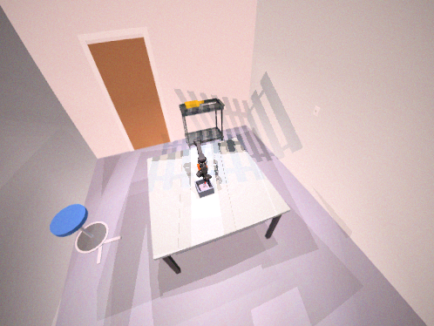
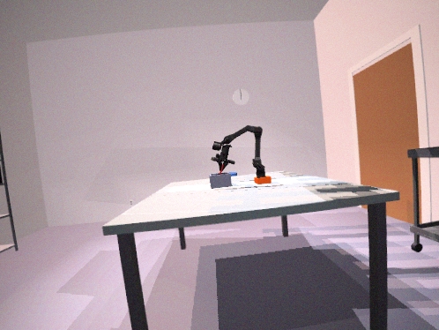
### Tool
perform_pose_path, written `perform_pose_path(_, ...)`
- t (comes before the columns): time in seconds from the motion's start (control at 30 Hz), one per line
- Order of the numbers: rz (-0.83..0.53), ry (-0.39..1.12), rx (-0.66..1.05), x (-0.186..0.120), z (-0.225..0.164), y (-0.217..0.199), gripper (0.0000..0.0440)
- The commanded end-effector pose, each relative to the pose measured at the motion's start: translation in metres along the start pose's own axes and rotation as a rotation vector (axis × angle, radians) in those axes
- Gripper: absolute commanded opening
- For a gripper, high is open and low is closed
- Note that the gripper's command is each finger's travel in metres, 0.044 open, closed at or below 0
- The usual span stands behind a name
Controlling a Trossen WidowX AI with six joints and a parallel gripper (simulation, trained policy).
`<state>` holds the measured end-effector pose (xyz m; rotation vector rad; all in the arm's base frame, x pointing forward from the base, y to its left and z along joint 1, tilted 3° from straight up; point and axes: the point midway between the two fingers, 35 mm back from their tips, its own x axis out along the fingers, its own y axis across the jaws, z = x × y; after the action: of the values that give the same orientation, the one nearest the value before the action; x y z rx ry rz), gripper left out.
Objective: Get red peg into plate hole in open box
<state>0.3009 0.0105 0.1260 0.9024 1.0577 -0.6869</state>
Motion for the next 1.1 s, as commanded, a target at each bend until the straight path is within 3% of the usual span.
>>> perform_pose_path(0.0,-0.001,0.010,0.010,0.006,0.006,0.002,0.0012)
perform_pose_path(0.43,-0.063,0.051,0.017,0.039,0.013,-0.003,0.0018)
perform_pose_path(0.5,-0.076,0.055,0.011,0.044,0.014,-0.004,0.0042)
perform_pose_path(0.67,-0.109,0.062,-0.017,0.053,0.018,-0.006,0.0149)
perform_pose_path(1.07,-0.128,0.079,-0.060,0.056,0.032,0.011,0.0153)
